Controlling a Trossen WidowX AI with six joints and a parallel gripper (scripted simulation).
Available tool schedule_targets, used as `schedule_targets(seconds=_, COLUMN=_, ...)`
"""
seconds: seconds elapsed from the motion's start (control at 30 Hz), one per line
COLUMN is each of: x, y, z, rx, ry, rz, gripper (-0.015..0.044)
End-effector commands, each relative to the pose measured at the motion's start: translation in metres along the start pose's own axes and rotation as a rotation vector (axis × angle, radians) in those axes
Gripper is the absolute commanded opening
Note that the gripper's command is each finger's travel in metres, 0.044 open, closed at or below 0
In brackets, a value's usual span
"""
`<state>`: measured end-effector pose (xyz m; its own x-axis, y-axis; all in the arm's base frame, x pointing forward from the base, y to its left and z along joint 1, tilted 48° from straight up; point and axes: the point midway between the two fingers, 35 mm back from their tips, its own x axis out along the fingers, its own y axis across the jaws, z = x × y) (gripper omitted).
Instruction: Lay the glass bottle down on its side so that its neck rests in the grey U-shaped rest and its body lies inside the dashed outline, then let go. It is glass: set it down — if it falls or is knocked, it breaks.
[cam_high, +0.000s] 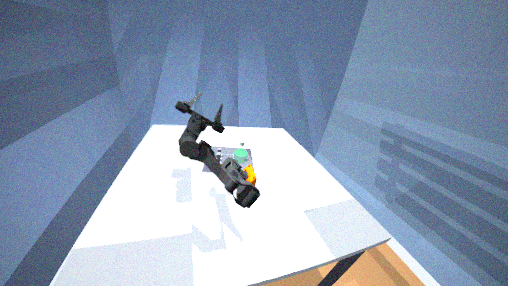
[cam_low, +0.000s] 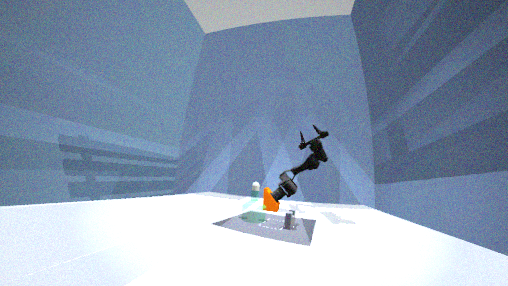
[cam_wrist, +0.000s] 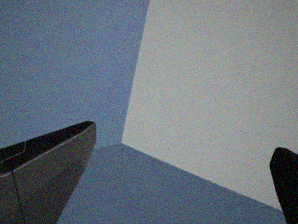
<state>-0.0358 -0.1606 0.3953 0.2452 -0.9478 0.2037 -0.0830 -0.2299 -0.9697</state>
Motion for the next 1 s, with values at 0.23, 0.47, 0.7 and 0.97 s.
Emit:
schedule_targets(seconds=0.23, x=0.001, y=-0.038, z=0.052, rx=-0.489, ry=0.030, rz=-0.103, gripper=0.0440)
schedule_targets(seconds=0.47, x=0.012, y=-0.070, z=0.141, rx=-1.223, ry=0.015, rz=-0.293, gripper=0.0440)
schedule_targets(seconds=0.7, x=0.037, y=-0.044, z=0.239, rx=-1.889, ry=-0.137, rz=-0.475, gripper=0.0440)
schedule_targets(seconds=0.97, x=0.068, y=0.056, z=0.328, rx=-2.492, ry=-0.577, rz=-0.761, gripper=0.0440)
